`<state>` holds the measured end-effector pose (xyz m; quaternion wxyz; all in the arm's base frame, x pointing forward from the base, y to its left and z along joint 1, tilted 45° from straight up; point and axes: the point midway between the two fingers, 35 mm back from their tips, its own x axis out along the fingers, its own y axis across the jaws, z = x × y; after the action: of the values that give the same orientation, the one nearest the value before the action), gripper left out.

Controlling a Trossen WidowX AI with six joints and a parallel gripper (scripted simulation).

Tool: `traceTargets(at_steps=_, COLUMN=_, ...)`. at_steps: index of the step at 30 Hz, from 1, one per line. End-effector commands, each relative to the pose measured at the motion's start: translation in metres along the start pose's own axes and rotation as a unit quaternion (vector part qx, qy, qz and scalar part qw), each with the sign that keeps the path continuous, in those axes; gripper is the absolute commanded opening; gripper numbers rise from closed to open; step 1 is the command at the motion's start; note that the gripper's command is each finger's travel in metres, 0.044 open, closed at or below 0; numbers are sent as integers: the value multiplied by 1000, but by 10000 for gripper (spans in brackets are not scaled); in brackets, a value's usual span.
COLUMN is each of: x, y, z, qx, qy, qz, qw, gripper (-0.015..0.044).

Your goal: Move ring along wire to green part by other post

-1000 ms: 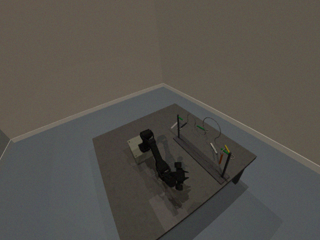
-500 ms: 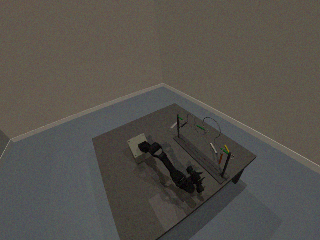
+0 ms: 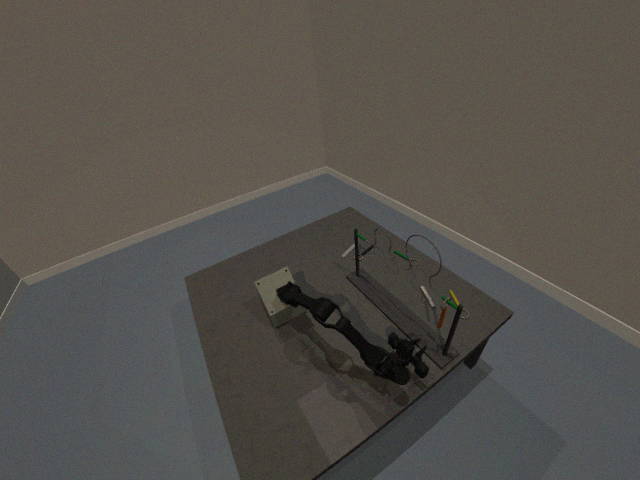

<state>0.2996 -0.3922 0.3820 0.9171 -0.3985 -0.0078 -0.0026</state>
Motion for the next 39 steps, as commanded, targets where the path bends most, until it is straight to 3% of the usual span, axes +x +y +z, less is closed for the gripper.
traceTargets(at_steps=1, x=10, y=-3, z=5, qx=-7, qy=-3, qz=0, qw=1000, gripper=160)
traceTargets(at_steps=7, x=51, y=-3, z=49, qx=-7, qy=-5, qz=-2, qw=1000, gripper=160)
traceTargets(at_steps=39, x=92, y=-6, z=50, qx=-7, qy=-6, qz=-3, qw=1000, gripper=160)
